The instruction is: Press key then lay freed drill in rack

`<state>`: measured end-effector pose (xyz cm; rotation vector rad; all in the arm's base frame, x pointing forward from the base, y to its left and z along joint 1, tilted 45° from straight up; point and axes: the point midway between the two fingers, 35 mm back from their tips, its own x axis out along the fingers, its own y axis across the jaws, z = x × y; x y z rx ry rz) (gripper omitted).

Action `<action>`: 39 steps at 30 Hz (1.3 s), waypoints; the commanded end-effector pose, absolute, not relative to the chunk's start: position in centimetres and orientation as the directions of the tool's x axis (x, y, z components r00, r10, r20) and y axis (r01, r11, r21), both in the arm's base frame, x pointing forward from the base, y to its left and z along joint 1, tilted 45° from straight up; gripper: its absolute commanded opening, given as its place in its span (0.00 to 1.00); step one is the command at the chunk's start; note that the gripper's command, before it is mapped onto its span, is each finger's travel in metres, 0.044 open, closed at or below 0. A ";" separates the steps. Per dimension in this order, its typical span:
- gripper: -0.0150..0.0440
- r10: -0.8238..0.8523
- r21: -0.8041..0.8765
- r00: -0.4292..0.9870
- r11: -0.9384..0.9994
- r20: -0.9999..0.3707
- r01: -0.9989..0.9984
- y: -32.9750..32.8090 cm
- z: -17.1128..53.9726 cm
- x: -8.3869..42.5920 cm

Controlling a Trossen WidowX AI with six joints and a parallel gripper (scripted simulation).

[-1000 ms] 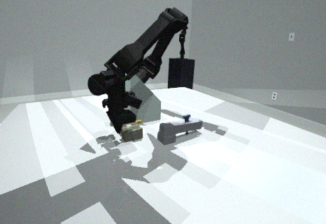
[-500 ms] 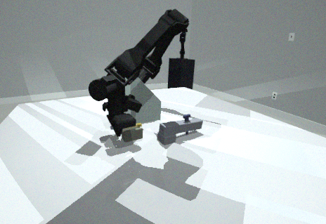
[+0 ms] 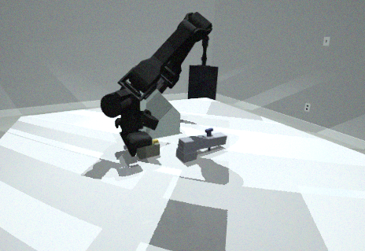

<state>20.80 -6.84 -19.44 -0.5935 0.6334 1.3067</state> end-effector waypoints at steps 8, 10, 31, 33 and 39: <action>0.25 0.687 -0.043 0.143 0.161 -0.713 -0.986 -5.9 -19.7 20.8; 0.30 0.677 -0.044 0.150 0.172 -0.720 -0.984 -6.7 -19.7 20.7; 1.00 0.685 -0.043 0.143 0.162 -0.715 -0.986 -8.2 -17.9 20.3; 1.00 0.685 -0.043 0.143 0.161 -0.715 -0.986 -8.6 -17.3 20.1; 1.00 0.684 -0.042 0.143 0.161 -0.716 -0.986 -10.4 -15.6 19.8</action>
